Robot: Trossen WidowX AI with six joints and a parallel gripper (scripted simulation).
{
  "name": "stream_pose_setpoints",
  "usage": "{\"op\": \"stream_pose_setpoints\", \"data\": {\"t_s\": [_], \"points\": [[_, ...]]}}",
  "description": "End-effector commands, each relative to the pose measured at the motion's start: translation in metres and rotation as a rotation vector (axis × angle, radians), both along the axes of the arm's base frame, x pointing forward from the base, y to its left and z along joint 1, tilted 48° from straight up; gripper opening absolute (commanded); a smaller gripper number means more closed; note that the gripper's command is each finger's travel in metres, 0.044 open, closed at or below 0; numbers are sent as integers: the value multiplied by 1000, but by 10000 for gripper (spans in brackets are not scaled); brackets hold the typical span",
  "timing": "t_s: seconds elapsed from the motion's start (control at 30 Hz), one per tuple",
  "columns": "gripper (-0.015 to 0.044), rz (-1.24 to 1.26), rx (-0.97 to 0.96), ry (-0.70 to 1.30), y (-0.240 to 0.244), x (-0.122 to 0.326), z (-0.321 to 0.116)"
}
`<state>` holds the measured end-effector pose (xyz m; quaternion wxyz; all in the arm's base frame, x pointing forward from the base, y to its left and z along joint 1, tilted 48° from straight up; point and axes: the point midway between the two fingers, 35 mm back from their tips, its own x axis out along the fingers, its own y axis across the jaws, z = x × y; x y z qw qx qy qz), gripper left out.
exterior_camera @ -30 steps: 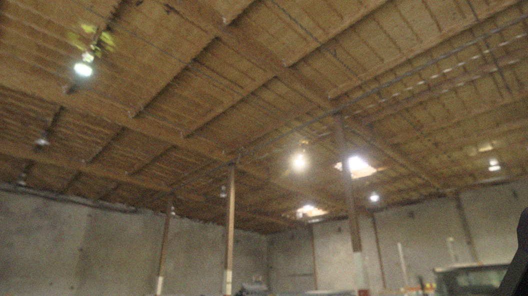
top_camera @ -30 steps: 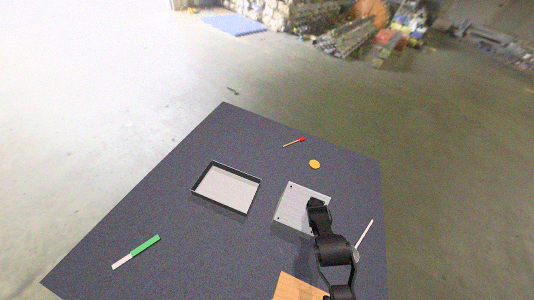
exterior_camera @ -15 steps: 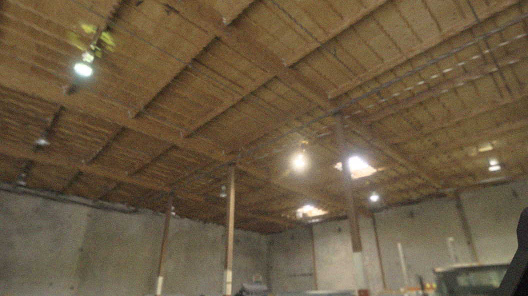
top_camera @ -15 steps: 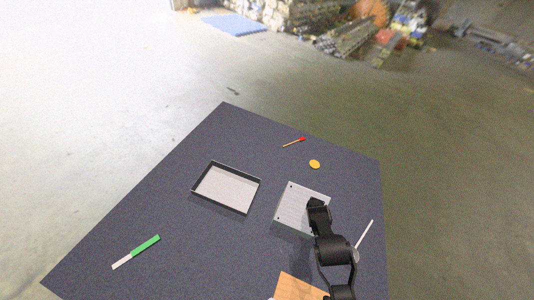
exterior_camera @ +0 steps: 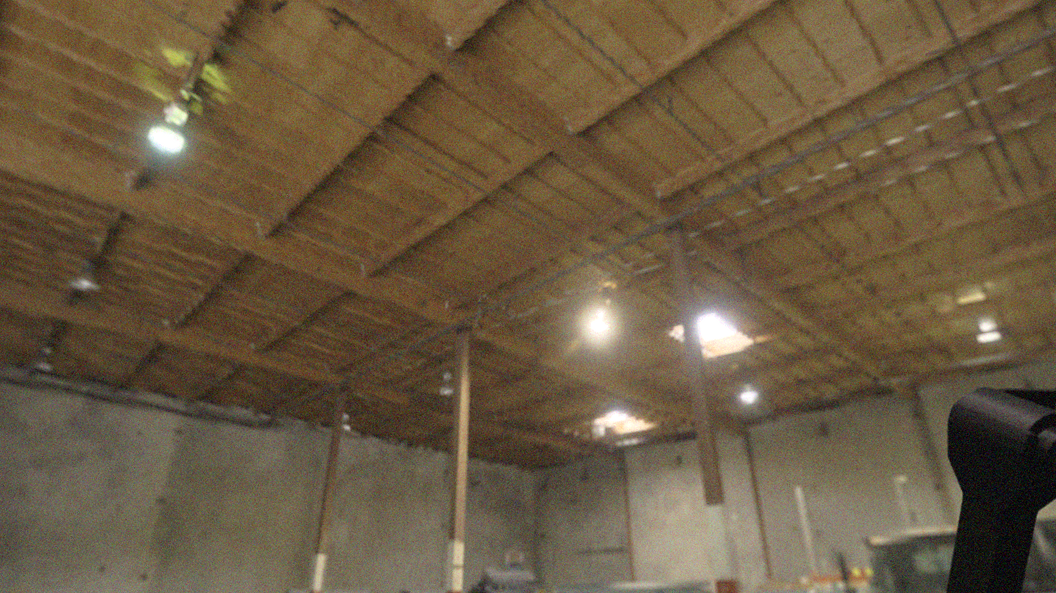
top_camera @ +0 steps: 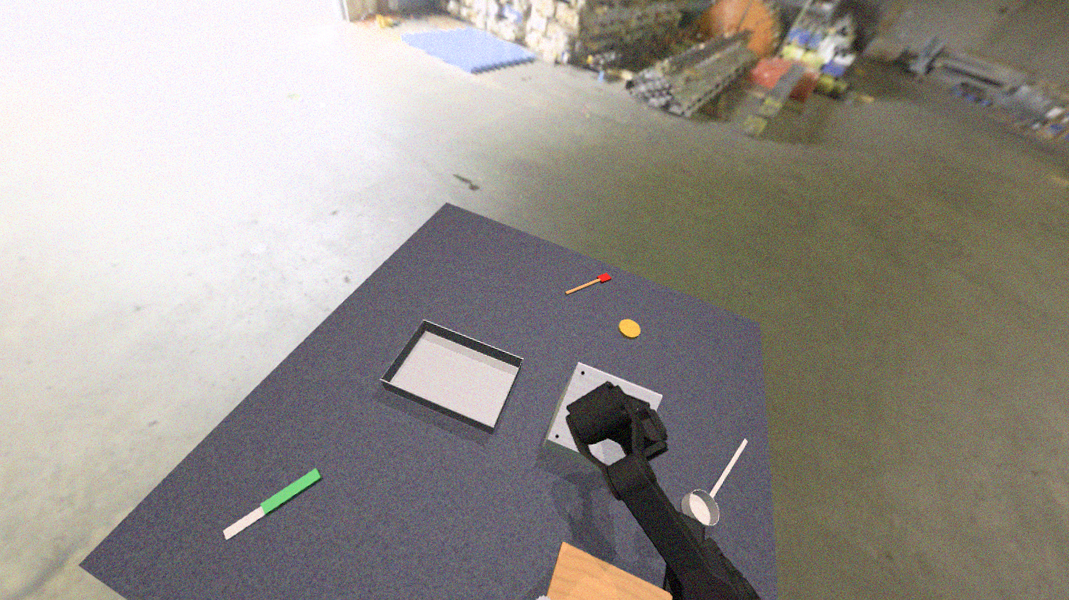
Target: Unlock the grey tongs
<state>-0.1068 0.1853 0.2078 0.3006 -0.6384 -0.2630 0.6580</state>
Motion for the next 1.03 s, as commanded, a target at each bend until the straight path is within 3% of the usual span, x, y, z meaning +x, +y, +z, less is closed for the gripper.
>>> {"op": "stream_pose_setpoints", "data": {"t_s": [0.0, 0.27, 0.5, 1.0], "points": [[440, 5, 18, -13, -29, 22, -15], [440, 5, 13, -12, -35, 22, -11], [440, 9, 20, -12, -57, 20, 19], [440, 9, 21, -12, -58, 20, 20]]}}
